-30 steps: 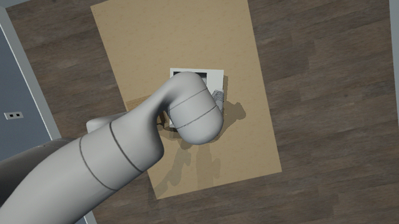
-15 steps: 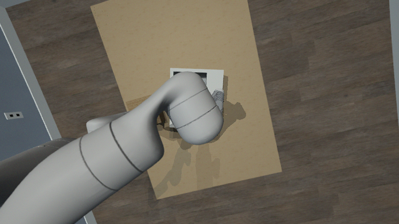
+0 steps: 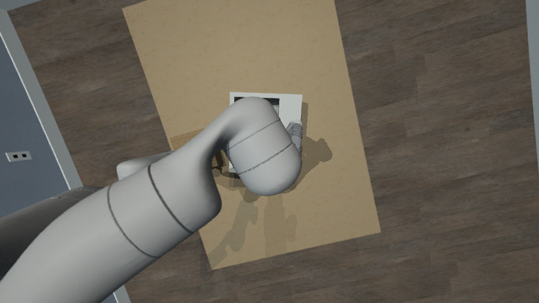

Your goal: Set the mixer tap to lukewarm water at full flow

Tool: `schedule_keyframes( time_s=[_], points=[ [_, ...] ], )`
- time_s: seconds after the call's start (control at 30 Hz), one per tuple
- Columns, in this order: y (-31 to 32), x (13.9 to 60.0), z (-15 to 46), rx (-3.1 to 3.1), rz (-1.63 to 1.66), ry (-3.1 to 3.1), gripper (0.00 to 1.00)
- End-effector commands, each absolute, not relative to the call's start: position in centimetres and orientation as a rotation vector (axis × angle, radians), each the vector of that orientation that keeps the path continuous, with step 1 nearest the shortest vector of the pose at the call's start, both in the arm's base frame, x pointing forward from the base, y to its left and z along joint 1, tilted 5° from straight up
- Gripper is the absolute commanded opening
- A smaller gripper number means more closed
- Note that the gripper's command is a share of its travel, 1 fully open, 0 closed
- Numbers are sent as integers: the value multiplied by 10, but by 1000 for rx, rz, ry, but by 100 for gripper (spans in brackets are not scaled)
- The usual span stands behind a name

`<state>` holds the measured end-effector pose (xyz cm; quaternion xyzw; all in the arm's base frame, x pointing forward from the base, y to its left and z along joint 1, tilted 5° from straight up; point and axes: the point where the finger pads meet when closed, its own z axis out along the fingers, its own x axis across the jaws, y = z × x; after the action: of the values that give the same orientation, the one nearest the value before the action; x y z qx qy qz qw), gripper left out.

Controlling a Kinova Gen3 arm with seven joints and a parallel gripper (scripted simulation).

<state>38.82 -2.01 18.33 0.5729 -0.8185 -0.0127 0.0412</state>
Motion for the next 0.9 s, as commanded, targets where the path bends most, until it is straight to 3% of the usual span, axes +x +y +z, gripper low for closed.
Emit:
schedule_keyframes(
  time_s=[0.0, 0.87],
  points=[
    [-20, 389, 184, 1755, -37, -2507, 100],
    [-20, 389, 188, 1755, -37, -2507, 100]
  ],
)
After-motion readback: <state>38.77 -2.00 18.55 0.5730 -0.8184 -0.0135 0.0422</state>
